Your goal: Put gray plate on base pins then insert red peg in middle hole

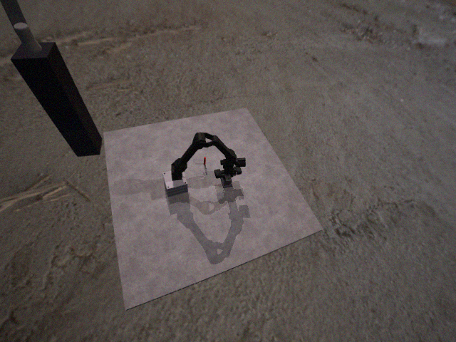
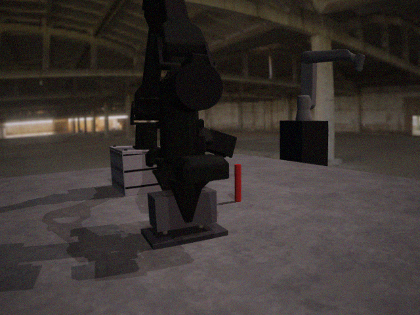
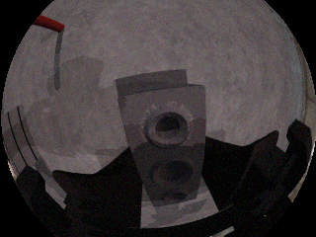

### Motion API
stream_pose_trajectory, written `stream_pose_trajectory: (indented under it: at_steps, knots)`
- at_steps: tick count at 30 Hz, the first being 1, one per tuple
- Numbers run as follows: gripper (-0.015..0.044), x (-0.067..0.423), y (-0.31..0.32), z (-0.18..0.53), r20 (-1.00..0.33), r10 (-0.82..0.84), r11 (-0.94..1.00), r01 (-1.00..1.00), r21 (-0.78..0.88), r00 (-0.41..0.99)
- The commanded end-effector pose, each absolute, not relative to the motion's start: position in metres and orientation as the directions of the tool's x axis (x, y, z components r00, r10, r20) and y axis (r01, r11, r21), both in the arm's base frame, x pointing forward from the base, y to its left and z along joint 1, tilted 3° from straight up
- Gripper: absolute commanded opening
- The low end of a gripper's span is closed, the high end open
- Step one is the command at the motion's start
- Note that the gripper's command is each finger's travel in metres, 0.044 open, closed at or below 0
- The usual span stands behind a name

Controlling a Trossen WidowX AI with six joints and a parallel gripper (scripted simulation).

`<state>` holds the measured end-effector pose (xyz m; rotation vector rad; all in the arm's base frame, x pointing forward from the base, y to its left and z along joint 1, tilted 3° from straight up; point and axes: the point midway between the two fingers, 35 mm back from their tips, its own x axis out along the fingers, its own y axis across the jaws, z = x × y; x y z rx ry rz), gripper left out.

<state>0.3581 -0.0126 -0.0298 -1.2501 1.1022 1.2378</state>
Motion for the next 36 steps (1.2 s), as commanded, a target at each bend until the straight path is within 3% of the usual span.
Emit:
stream_pose_trajectory:
  at_steps: [1, 11, 28, 32, 36]
  knots:
    - [0.0, 0.356, -0.011, -0.039, -0.998, 0.052, -0.063, -0.997, -0.047, 0.044]
    - [0.0, 0.358, -0.012, -0.034, -0.997, 0.048, -0.065, -0.996, -0.057, 0.053]
    - [0.044, 0.358, -0.012, -0.034, -0.997, 0.048, -0.065, -0.996, -0.057, 0.053]
    - [0.044, 0.358, -0.012, -0.031, -0.997, 0.048, -0.065, -0.996, -0.056, 0.053]
    - [0.044, 0.361, -0.016, 0.024, -0.997, 0.05, -0.06, -0.997, -0.054, 0.051]
